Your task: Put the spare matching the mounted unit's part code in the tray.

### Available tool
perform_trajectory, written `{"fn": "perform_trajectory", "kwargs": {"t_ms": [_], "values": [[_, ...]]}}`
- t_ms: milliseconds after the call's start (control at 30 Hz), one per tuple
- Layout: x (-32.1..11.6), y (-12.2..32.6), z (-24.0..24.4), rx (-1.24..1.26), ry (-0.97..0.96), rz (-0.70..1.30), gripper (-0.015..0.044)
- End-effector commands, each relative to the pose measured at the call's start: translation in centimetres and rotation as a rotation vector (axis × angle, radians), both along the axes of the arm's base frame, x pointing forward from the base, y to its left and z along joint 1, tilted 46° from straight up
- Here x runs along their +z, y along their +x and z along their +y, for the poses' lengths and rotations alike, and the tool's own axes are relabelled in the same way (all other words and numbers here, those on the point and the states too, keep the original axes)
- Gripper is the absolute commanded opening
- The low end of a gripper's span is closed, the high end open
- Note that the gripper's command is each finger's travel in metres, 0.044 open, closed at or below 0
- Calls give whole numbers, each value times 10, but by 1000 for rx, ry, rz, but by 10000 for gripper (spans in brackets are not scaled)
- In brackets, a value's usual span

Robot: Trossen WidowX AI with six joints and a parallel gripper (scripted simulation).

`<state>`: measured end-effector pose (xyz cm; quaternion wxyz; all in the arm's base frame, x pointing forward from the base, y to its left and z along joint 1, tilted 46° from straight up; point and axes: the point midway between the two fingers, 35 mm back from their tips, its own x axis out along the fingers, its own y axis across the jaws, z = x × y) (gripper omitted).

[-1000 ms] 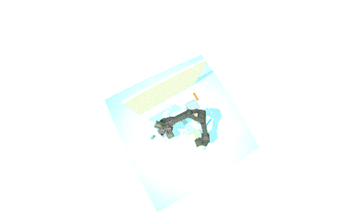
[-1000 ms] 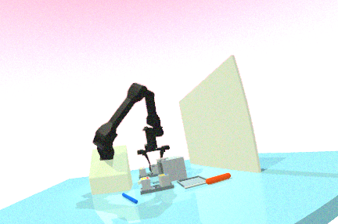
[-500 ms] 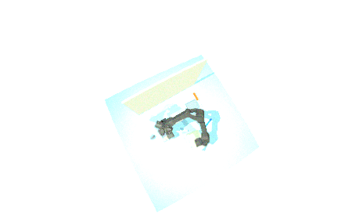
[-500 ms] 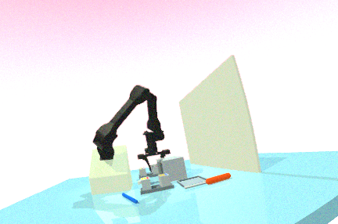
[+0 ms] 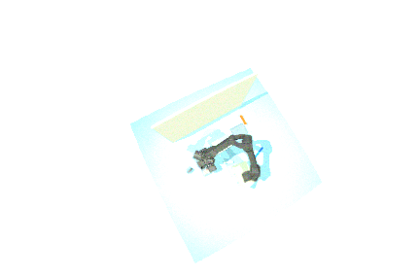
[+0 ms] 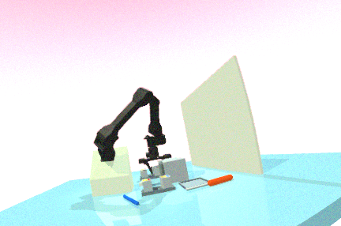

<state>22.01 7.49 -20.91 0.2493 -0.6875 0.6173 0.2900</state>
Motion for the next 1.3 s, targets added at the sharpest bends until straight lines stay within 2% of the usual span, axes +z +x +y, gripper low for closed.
{"fn": "perform_trajectory", "kwargs": {"t_ms": [0,267,467,667,800,1067,1267], "values": [[-1,-2,-3,6,-9,9,300],[-1,-2,-3,6,-9,9,300],[-1,-2,-2,0,-4,4,142],[-1,-2,-2,0,-4,4,103],[-1,-2,-2,0,-4,4,0],[0,-2,-1,0,-4,4,0],[28,-2,31,4,-1,8,0]]}}
